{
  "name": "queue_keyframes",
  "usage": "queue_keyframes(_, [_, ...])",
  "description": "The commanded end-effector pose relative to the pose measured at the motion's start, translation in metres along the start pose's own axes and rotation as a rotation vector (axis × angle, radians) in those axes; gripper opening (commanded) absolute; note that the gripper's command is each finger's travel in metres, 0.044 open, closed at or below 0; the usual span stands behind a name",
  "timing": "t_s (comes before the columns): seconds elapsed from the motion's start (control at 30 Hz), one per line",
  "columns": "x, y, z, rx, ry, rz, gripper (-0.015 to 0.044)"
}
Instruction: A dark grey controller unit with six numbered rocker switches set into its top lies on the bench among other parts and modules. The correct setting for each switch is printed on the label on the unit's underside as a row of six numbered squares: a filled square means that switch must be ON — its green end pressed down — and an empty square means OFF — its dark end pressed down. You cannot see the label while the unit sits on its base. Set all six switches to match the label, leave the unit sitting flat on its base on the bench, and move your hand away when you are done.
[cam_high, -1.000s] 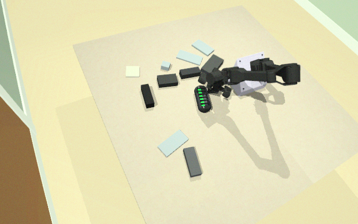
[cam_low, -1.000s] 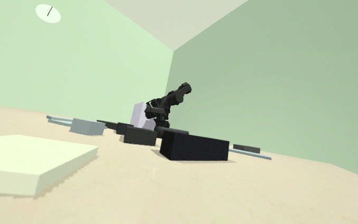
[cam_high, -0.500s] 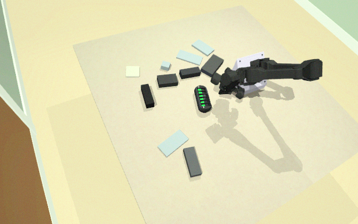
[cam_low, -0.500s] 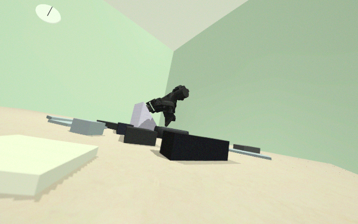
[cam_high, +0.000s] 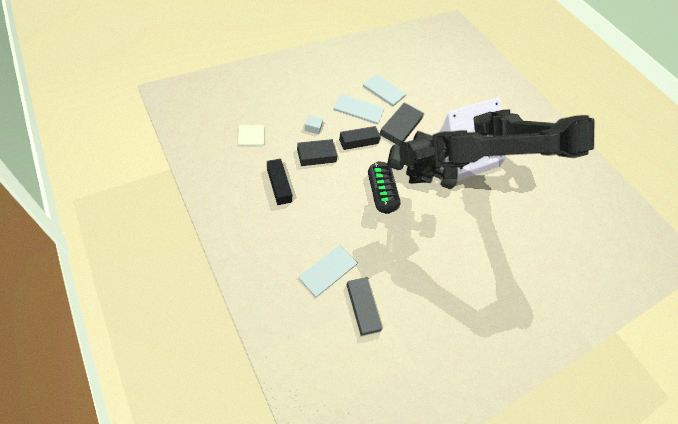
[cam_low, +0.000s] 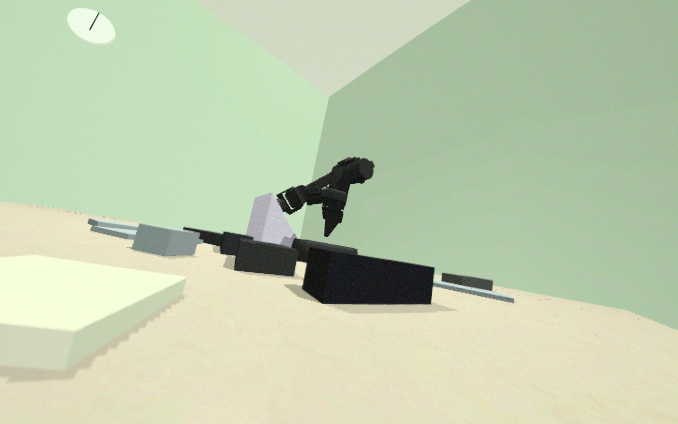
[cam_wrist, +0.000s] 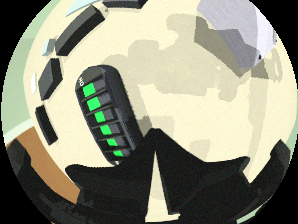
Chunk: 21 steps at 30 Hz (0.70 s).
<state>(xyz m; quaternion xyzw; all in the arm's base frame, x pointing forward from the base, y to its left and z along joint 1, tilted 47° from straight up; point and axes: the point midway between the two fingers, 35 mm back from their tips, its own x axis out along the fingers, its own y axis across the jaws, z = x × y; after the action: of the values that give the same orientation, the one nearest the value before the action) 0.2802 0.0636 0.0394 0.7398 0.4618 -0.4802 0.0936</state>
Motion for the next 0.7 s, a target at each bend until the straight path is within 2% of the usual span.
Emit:
queue_keyframes(0.0, [-0.003, 0.018, -0.020, -0.069, -0.011, -0.063, 0.0000])
queue_keyframes(0.67, [0.014, 0.095, -0.074, -0.354, 0.032, -0.386, 0.0000])
